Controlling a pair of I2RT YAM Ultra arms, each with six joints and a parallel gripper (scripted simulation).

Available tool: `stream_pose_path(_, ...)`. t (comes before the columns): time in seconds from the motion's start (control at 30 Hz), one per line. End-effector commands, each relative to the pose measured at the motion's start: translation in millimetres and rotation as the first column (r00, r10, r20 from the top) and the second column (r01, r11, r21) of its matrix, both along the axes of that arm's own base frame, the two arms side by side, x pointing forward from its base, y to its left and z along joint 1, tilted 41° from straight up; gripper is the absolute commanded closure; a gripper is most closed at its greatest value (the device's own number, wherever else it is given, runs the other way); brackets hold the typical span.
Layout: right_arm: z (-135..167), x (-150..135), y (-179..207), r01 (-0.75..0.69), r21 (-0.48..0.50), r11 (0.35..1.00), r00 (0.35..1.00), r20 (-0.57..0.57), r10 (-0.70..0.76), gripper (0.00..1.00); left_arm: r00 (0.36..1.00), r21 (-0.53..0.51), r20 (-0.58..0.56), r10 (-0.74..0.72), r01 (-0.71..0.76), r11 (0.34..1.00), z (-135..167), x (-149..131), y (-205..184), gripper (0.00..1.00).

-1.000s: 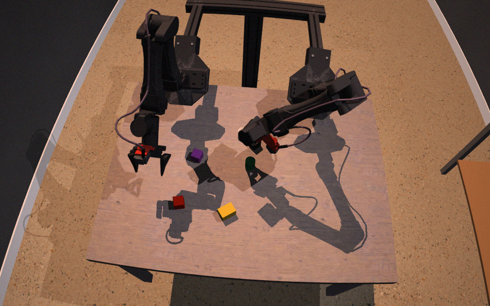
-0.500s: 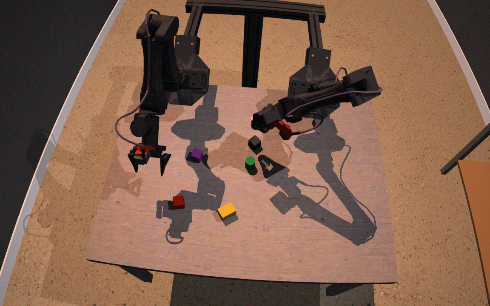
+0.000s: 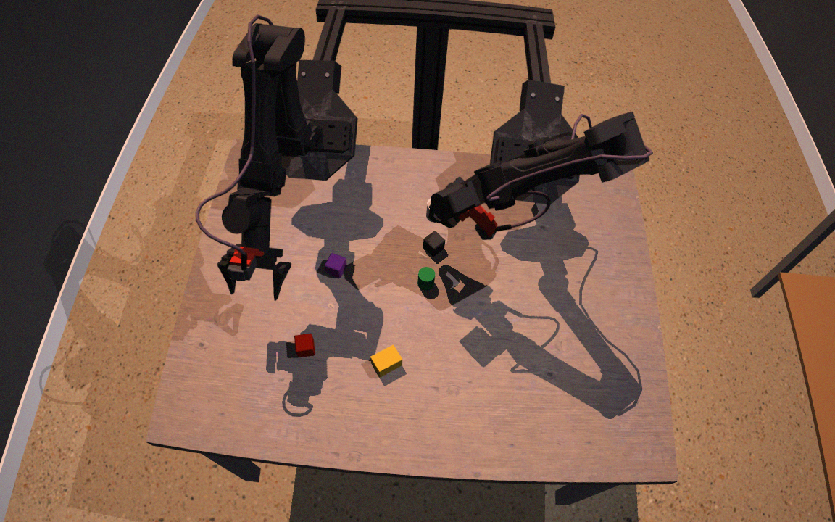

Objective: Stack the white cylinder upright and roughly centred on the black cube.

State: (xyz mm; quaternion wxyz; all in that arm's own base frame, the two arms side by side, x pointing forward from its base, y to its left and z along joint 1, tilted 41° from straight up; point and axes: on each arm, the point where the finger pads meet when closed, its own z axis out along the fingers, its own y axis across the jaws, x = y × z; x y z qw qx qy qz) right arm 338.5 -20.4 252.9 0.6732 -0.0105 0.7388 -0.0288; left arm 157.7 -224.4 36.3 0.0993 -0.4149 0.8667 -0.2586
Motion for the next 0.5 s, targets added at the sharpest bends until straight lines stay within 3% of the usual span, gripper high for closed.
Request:
stream_pose_path(0.0, 17, 1, 0, -0.004, -0.002, 1.000, 0.999, 0.041, 0.004, 0.00, 1.000, 0.001, -0.007, -0.013, 0.013, 1.000, -7, 2, 0, 0.66)
stream_pose_path(0.47, 17, 1, 0, -0.004, -0.002, 1.000, 0.999, 0.041, 0.004, 0.00, 1.000, 0.001, -0.007, -0.013, 0.013, 1.000, -28, 21, 5, 0.66)
